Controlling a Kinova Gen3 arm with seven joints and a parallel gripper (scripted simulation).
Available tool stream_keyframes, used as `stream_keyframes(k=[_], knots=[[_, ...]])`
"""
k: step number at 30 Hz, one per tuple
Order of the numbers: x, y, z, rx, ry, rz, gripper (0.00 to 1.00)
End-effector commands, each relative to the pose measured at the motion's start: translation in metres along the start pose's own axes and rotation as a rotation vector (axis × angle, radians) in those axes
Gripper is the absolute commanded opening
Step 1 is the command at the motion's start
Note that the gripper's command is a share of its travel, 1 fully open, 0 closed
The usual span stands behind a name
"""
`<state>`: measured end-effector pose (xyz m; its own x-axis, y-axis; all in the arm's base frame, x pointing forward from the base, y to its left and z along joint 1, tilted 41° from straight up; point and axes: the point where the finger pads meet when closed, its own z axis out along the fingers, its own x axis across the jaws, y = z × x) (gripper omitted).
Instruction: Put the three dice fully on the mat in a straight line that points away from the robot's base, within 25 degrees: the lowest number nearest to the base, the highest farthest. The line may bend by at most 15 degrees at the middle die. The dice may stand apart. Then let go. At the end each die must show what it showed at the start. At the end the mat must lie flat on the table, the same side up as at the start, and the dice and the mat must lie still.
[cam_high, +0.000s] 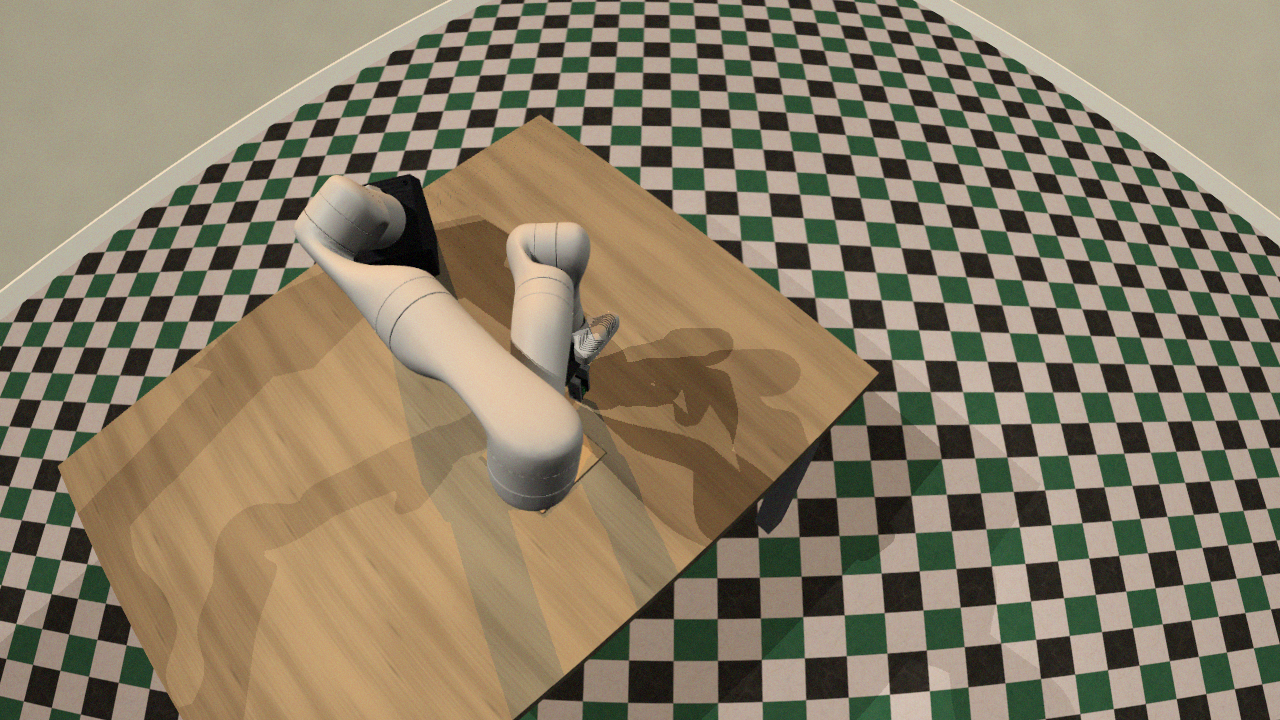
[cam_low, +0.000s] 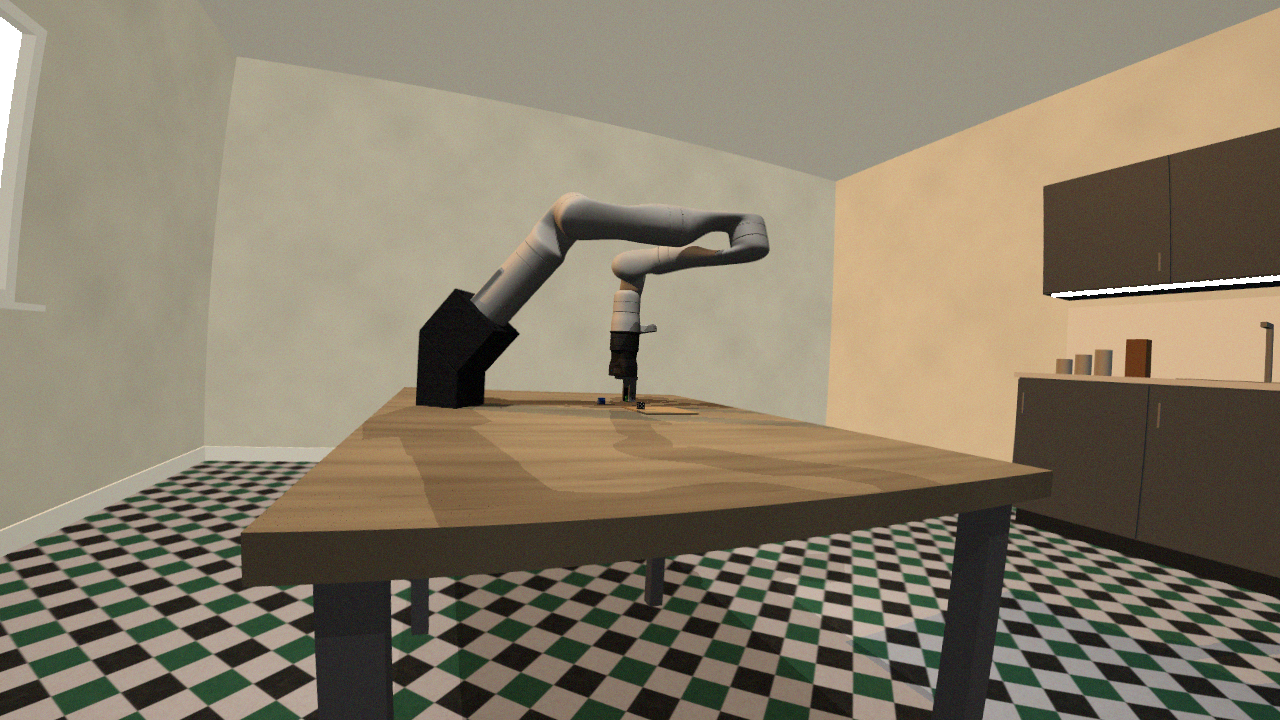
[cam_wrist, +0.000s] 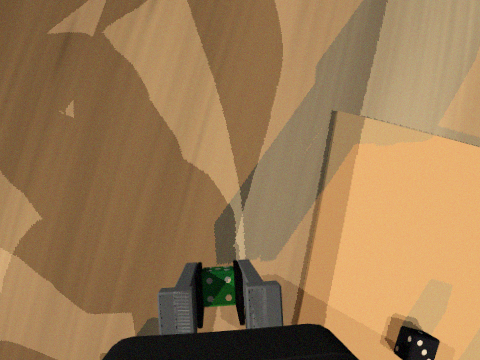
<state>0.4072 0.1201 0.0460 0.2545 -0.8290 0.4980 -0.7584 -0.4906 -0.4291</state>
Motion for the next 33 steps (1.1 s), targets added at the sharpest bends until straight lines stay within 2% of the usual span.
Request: stream_keyframes(k=[1, 13, 15, 24, 33], knots=[[0.000, -0.003, -0.009, 0.009, -0.002, -0.001, 0.34], [0.000, -0.003, -0.063, 0.009, -0.002, -0.001, 0.34], [0.000, -0.003, -0.063, 0.009, -0.002, -0.001, 0.34], [0.000, -0.003, -0.088, 0.009, -0.002, -0.001, 0.34], [0.000, -0.003, -0.091, 0.009, -0.002, -0.001, 0.34]])
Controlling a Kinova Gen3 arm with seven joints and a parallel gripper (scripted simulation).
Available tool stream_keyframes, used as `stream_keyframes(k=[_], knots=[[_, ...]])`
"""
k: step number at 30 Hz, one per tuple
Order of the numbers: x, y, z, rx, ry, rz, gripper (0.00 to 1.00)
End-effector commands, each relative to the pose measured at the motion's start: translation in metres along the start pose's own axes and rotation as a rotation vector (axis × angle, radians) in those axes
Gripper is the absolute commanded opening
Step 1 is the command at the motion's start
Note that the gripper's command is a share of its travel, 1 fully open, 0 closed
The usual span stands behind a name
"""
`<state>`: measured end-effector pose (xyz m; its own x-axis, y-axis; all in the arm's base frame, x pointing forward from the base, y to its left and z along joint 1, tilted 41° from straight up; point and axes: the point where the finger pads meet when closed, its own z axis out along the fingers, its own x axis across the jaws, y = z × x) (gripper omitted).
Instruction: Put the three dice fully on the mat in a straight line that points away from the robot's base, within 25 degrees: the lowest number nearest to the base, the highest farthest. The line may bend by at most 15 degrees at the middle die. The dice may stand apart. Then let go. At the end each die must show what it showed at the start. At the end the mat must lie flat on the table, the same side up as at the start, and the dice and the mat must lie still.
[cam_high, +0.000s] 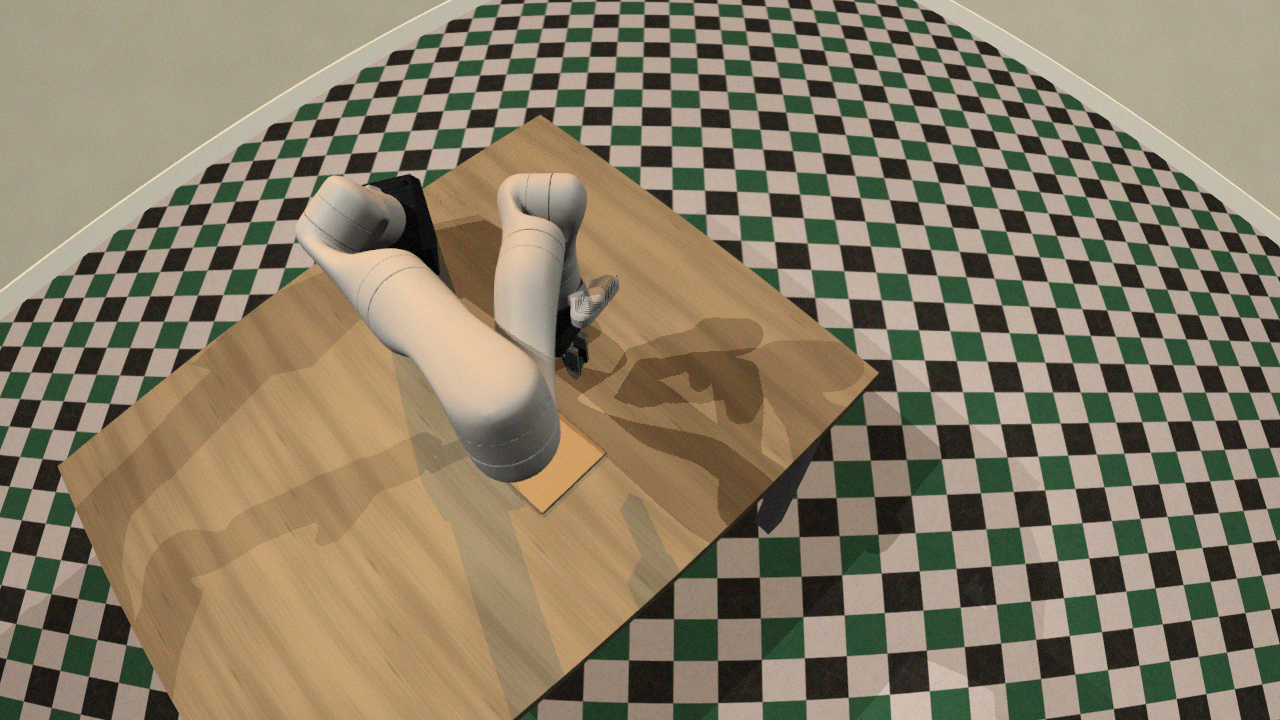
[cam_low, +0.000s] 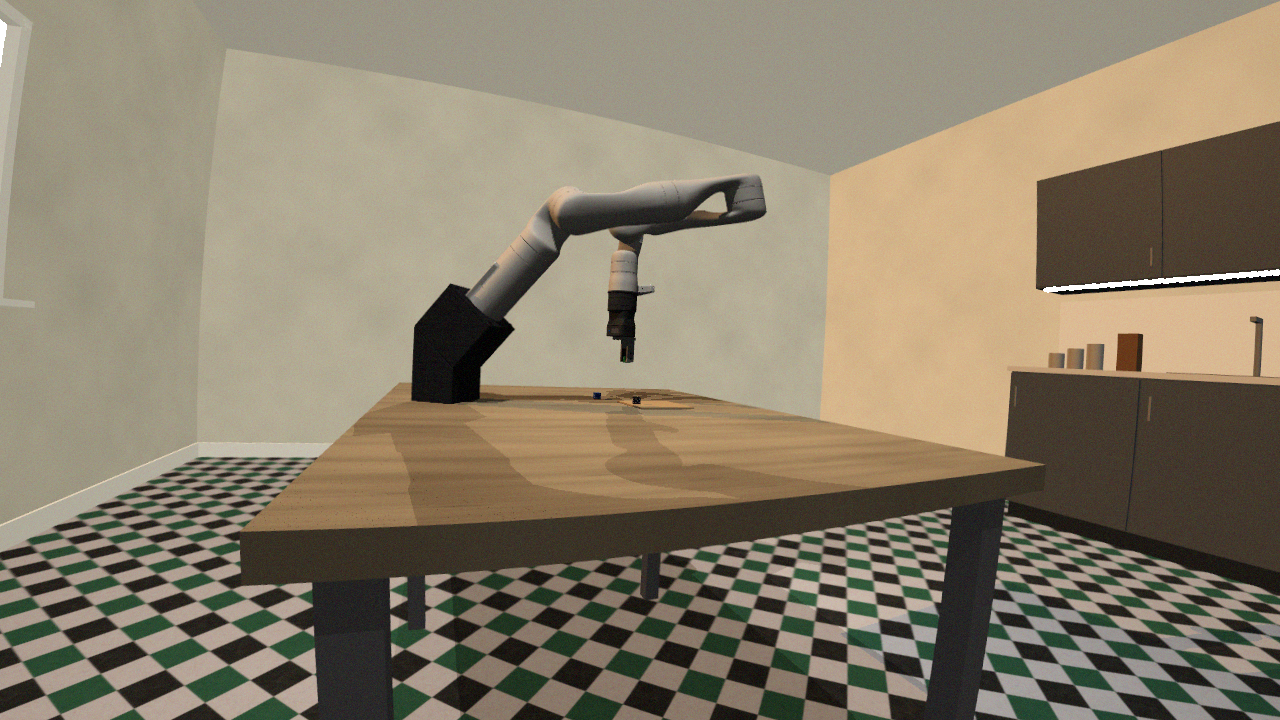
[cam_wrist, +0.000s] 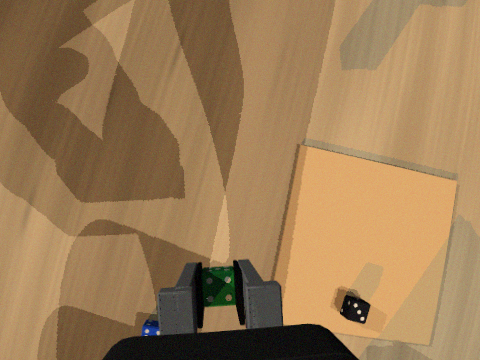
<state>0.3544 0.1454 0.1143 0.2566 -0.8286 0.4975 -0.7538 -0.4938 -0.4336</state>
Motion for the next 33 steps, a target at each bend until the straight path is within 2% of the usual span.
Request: stream_keyframes(k=[1, 9, 14, 16, 20, 21, 25, 33], knots=[[0.000, -0.001, -0.001, 0.002, 0.000, 0.001, 0.34], [0.006, -0.002, 0.000, 0.000, -0.003, 0.021, 0.34], [0.044, -0.004, 0.001, -0.006, -0.013, 0.146, 0.34], [0.044, -0.004, 0.001, -0.006, -0.013, 0.146, 0.34], [0.085, -0.003, -0.001, -0.003, -0.011, 0.271, 0.34], [0.085, -0.003, -0.001, -0.003, -0.011, 0.271, 0.34], [0.112, 0.001, -0.004, 0.004, -0.002, 0.348, 0.34], [0.118, 0.002, -0.004, 0.005, 0.000, 0.364, 0.34]])
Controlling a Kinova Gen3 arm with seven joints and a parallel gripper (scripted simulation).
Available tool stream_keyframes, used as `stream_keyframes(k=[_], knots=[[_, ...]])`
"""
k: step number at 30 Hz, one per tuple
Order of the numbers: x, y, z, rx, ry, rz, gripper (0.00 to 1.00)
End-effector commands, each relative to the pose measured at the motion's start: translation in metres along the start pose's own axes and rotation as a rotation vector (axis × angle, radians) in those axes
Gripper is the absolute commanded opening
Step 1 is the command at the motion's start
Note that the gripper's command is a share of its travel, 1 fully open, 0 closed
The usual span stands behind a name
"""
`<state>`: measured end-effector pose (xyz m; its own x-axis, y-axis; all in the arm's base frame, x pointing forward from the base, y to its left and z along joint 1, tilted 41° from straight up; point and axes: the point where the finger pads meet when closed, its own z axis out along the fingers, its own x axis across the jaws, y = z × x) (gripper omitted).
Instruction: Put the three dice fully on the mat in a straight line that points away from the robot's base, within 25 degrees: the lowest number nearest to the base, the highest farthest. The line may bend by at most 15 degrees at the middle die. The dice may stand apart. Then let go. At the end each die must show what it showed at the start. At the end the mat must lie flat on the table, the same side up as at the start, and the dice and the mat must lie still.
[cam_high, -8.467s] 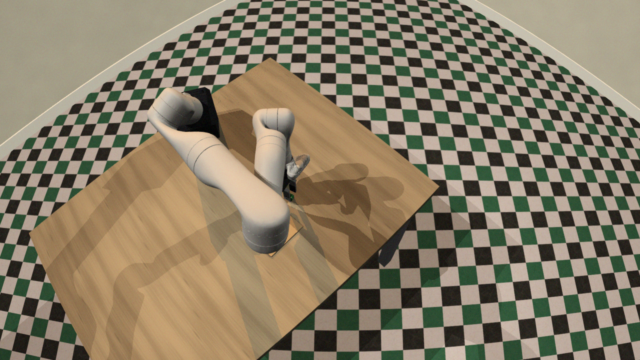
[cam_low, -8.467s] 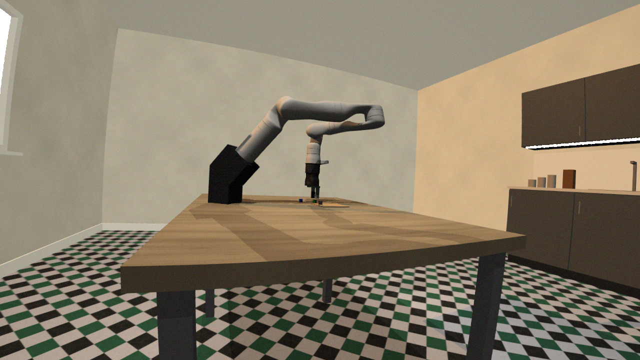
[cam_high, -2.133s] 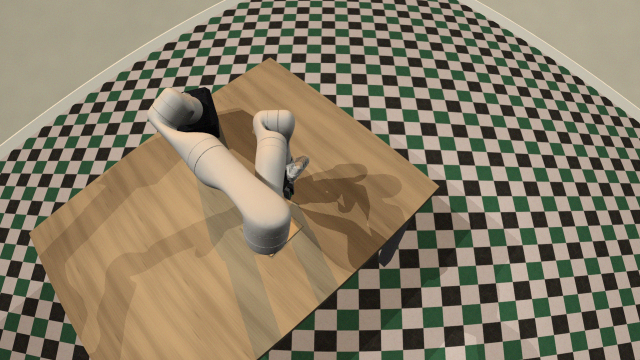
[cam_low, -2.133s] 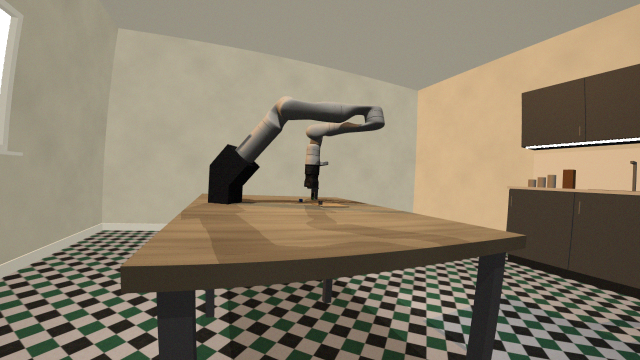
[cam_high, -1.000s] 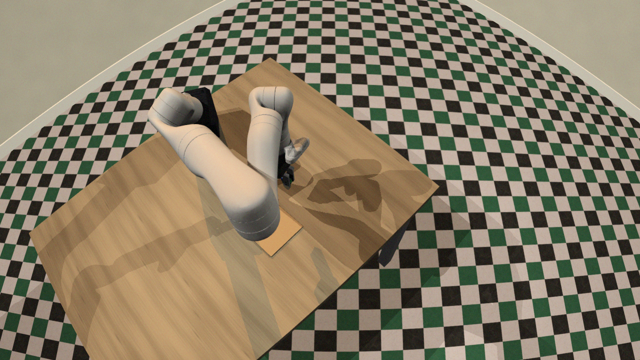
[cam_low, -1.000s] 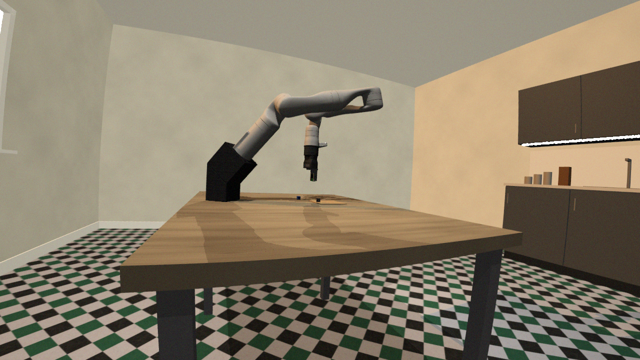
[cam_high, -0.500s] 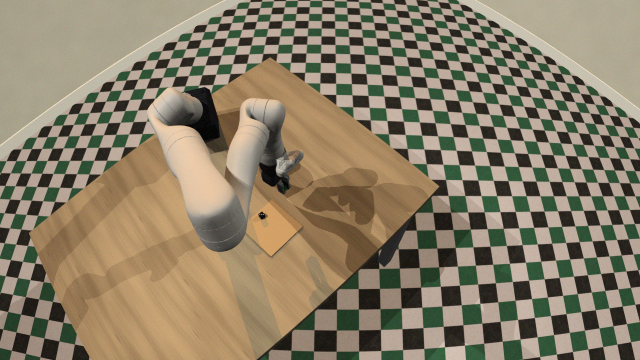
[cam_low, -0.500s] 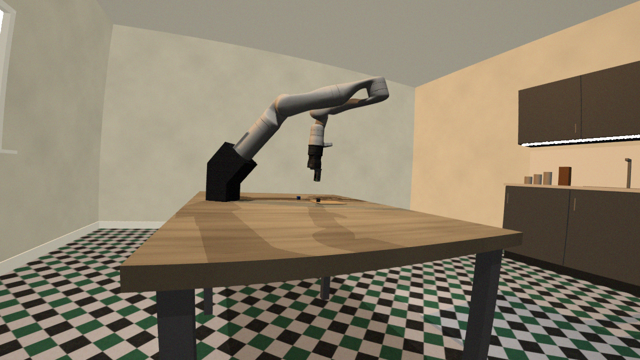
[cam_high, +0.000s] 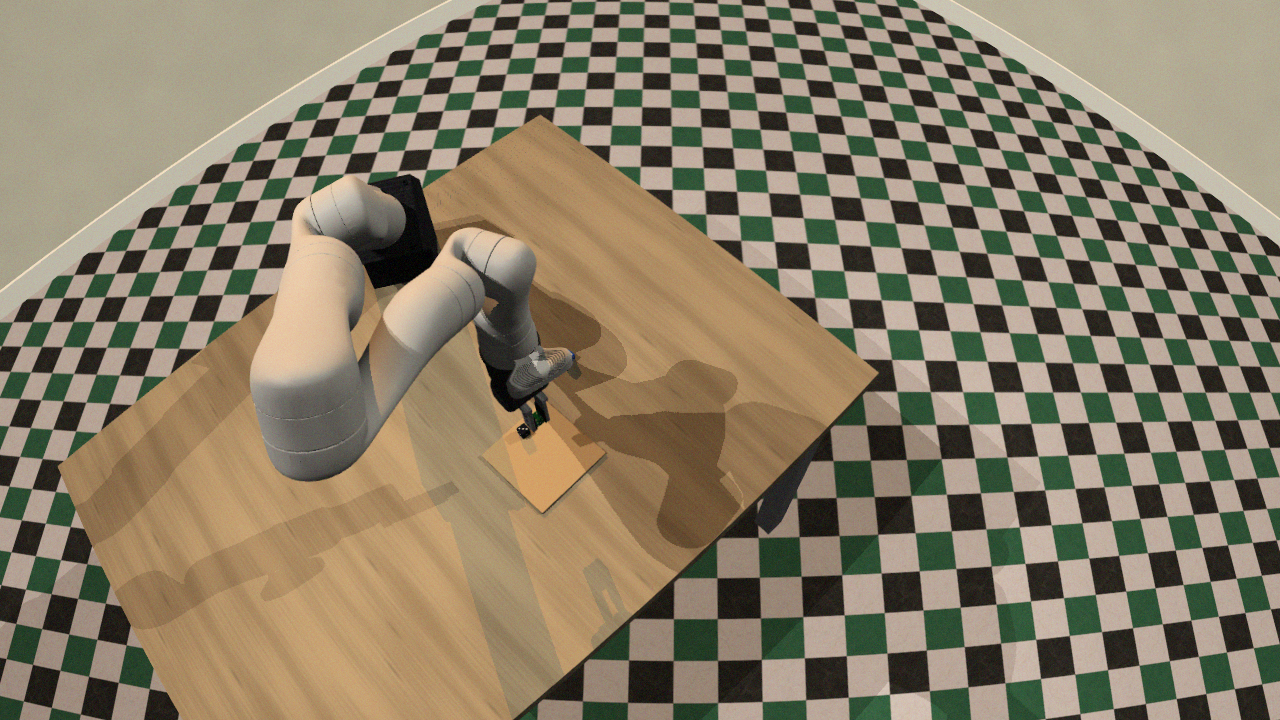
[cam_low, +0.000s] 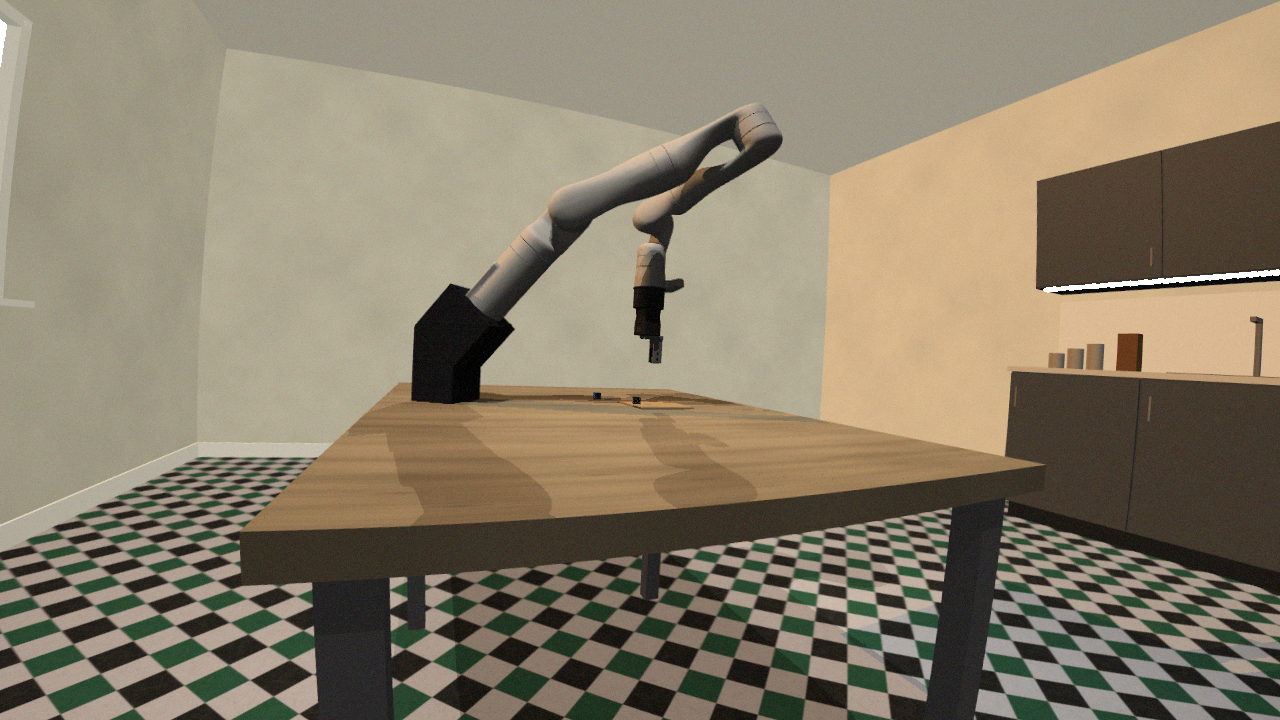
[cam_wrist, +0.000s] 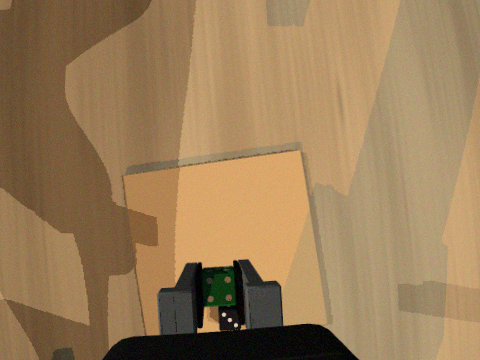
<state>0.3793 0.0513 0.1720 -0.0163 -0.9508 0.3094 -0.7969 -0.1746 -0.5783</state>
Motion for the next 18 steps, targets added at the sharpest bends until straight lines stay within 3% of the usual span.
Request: stream_keyframes(k=[1, 18], knots=[[0.0046, -0.0028, -0.0010, 0.007, 0.008, 0.009, 0.34], [0.0047, -0.0029, 0.0057, 0.004, 0.007, 0.010, 0.34]])
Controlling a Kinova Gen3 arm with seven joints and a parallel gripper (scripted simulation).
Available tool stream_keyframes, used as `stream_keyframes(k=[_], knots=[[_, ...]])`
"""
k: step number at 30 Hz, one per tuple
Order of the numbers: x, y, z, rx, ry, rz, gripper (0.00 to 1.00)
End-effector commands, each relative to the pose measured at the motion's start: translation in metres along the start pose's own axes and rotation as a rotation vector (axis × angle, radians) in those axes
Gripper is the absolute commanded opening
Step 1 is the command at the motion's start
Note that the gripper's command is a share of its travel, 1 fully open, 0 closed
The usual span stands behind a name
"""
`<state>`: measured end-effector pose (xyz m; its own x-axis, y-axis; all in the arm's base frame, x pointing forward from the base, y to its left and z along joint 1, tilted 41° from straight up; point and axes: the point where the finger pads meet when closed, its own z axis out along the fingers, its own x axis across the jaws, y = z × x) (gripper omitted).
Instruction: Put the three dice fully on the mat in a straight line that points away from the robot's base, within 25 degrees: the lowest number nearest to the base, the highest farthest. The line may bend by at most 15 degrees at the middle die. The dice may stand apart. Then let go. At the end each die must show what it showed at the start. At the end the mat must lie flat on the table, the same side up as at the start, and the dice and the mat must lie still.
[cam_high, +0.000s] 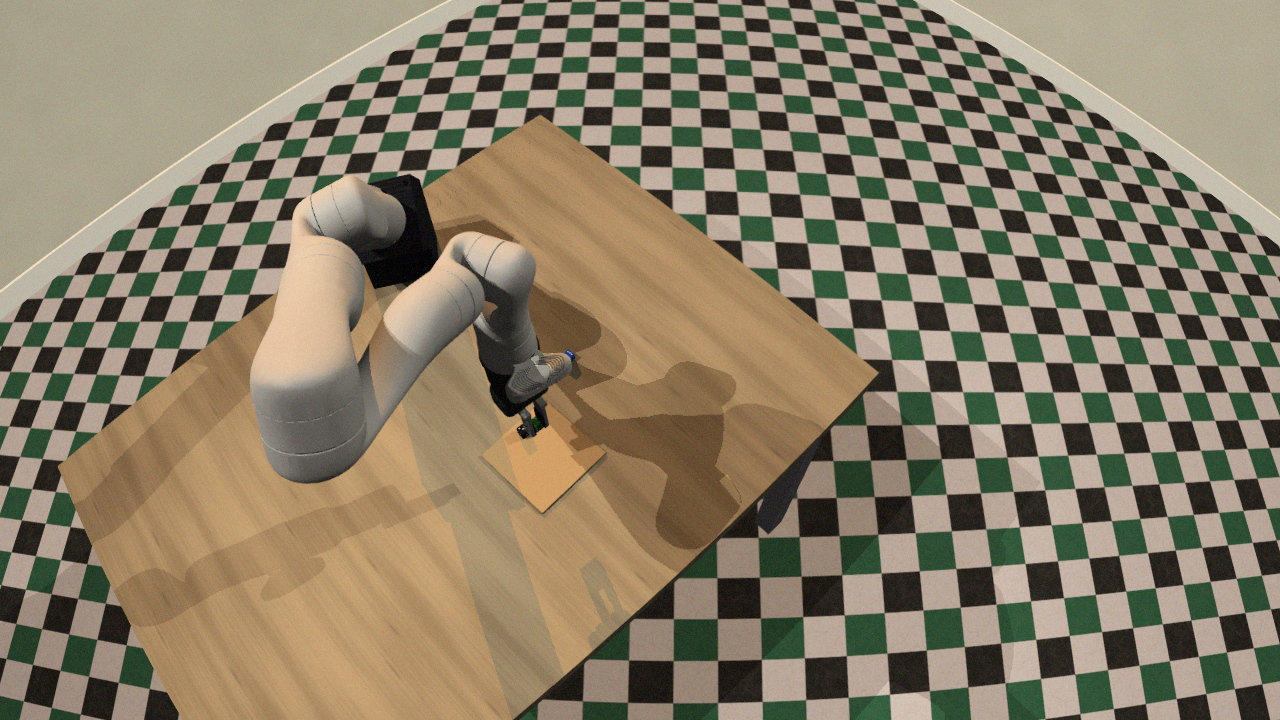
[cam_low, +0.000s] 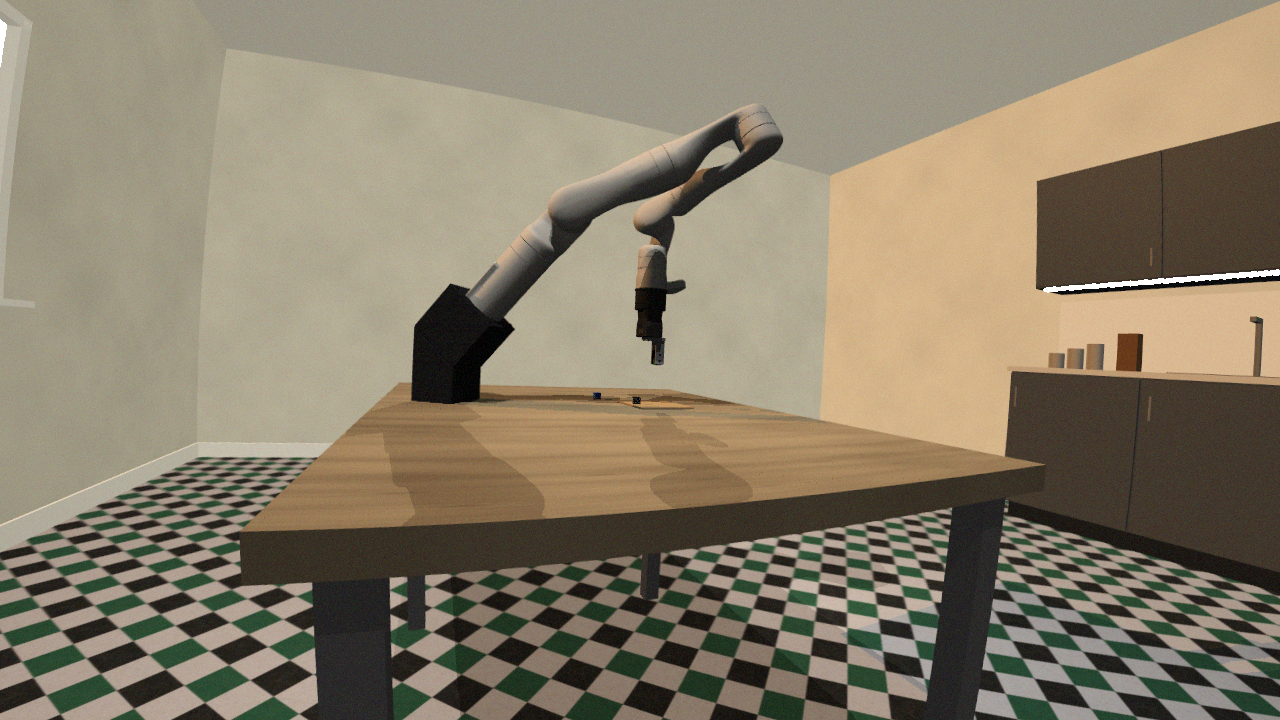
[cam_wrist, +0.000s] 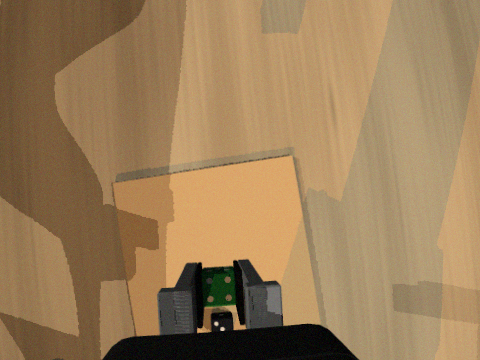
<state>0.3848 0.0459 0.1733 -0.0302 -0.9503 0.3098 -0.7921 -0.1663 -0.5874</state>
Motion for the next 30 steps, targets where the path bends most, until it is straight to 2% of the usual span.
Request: stream_keyframes(k=[1, 7, 14, 16, 24, 30], knots=[[-0.001, 0.001, 0.004, -0.004, -0.001, -0.001, 0.34], [0.000, 0.001, 0.020, -0.004, -0.001, -0.001, 0.34], [0.000, 0.001, 0.048, -0.004, -0.001, -0.001, 0.34], [0.000, 0.001, 0.048, -0.004, -0.001, -0.001, 0.34], [0.000, 0.001, 0.078, -0.004, -0.001, -0.001, 0.34], [0.001, 0.001, 0.089, -0.004, -0.001, -0.001, 0.34]])
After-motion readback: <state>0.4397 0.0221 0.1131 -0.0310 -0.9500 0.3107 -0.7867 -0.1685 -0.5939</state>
